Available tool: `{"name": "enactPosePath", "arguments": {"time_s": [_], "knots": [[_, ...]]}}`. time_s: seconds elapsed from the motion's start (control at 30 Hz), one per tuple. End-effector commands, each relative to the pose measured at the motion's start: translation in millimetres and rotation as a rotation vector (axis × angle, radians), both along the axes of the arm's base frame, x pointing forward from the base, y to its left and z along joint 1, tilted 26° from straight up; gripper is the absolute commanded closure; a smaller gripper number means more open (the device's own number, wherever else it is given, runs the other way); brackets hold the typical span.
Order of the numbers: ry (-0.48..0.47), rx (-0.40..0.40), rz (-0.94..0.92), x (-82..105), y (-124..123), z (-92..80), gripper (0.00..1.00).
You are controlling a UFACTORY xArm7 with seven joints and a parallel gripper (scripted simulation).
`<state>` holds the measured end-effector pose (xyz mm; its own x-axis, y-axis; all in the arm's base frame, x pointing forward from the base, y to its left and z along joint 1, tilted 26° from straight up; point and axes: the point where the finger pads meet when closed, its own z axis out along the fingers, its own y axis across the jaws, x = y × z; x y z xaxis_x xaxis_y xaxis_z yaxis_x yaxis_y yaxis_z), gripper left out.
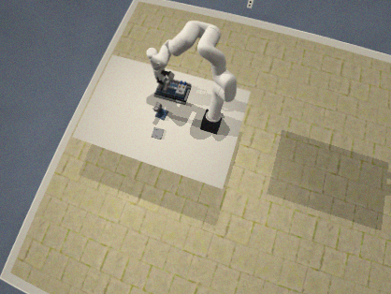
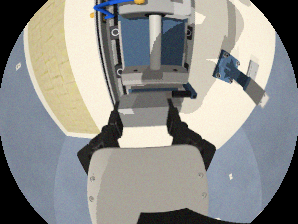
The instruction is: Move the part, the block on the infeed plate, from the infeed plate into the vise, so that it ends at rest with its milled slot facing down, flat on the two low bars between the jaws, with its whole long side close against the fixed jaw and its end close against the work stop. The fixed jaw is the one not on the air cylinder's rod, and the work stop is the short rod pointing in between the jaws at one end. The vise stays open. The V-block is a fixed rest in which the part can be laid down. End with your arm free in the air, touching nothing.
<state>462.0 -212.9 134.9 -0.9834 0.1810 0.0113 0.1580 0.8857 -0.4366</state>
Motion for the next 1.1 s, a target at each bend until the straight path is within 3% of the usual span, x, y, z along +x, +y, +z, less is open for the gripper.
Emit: {"name": "enactPosePath", "arguments": {"time_s": [0.0, 1.07], "knots": [[-0.004, 0.000, 0.002, 1.6, -0.4, -0.9, 1.00], [-0.004, 0.000, 0.002, 0.9, -4.1, -8.5, 1.00]]}}
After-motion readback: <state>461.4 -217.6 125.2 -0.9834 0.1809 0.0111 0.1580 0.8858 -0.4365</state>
